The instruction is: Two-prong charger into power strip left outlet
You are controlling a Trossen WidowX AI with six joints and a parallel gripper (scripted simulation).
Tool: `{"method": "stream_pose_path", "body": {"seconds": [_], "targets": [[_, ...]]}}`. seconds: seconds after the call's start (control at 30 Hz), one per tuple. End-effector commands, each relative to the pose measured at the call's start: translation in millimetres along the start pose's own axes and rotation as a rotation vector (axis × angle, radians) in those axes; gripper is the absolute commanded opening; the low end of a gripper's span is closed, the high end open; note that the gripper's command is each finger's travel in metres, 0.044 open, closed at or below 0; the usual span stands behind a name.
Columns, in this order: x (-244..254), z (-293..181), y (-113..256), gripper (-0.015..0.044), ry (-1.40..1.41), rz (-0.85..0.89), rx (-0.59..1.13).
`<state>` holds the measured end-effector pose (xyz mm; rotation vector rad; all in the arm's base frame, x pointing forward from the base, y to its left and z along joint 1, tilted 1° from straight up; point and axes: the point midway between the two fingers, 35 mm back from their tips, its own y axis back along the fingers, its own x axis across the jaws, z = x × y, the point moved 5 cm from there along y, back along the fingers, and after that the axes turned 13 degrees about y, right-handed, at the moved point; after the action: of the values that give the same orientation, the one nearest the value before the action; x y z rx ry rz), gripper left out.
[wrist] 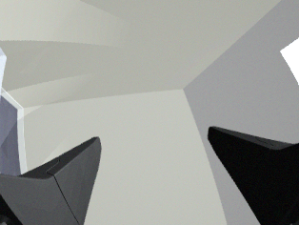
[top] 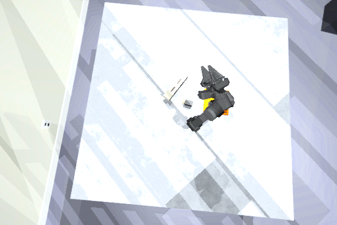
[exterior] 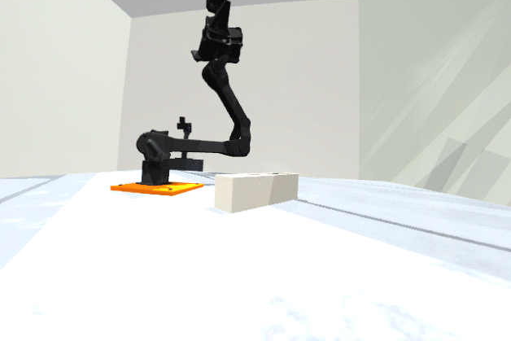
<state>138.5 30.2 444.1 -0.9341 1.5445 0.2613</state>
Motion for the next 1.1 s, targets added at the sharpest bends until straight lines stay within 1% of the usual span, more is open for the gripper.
{"method": "stream_pose_path", "body": {"seconds": [0.0,0.03,0.57,1.07], "targets": [[0,0,0,0.0426,-0.003,-0.001,-0.001],[-1,-2,1,0.044,-0.014,-0.003,-0.003],[-7,-42,6,0.044,-0.343,-0.046,-0.06],[0,-75,0,0.044,-0.647,-0.03,-0.105]]}}
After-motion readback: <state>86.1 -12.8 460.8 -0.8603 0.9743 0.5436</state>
